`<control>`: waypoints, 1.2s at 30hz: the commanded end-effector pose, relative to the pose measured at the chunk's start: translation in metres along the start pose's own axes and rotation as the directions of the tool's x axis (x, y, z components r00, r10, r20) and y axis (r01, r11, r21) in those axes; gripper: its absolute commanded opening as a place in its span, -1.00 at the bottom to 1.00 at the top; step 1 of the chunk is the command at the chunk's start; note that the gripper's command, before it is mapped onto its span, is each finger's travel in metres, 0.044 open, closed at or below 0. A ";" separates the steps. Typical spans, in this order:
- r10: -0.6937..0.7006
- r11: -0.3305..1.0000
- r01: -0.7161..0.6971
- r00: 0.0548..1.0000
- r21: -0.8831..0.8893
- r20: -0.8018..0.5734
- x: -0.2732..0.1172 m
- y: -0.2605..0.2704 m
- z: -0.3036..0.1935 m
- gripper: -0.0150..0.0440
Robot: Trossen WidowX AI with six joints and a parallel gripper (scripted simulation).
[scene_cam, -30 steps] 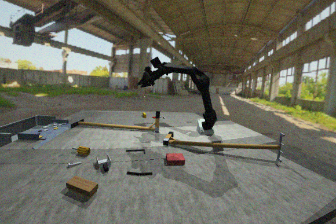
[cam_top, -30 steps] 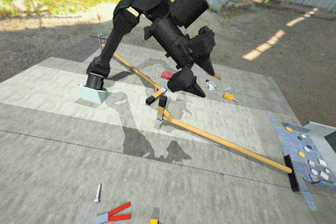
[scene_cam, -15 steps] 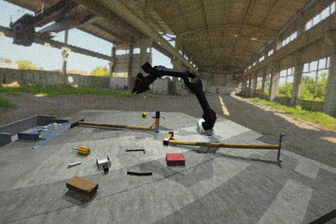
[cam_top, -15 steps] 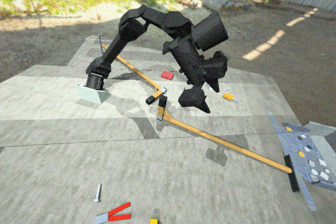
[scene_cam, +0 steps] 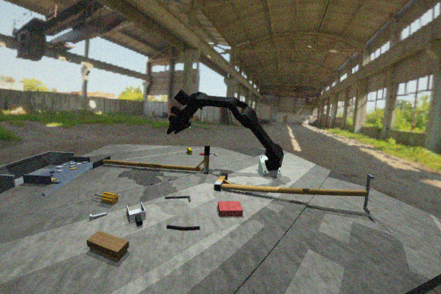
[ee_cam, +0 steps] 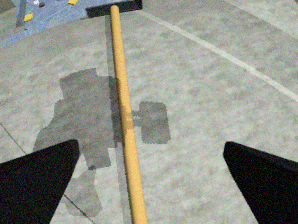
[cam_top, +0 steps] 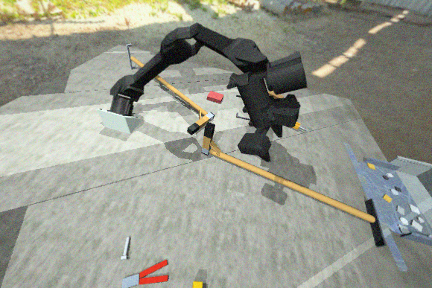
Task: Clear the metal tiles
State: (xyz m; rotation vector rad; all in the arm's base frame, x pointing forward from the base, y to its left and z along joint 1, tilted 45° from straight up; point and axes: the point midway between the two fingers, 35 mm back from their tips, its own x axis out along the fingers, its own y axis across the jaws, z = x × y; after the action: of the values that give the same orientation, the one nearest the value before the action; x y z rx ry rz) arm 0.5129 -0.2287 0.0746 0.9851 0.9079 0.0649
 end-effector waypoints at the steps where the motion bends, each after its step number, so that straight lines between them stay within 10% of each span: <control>1: -0.023 1.000 0.023 0.999 -0.005 -0.046 0.020 -0.001 -0.008 1.00; 16: -0.077 0.997 0.074 0.986 -0.022 -0.151 0.063 0.002 -0.029 1.00; 36: -0.062 0.997 0.056 0.990 -0.047 -0.126 0.016 0.001 -0.038 1.00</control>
State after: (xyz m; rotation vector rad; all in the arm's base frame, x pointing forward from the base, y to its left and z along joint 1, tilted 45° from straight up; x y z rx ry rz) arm 0.5036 -0.1954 0.0521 0.9270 1.0542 0.0866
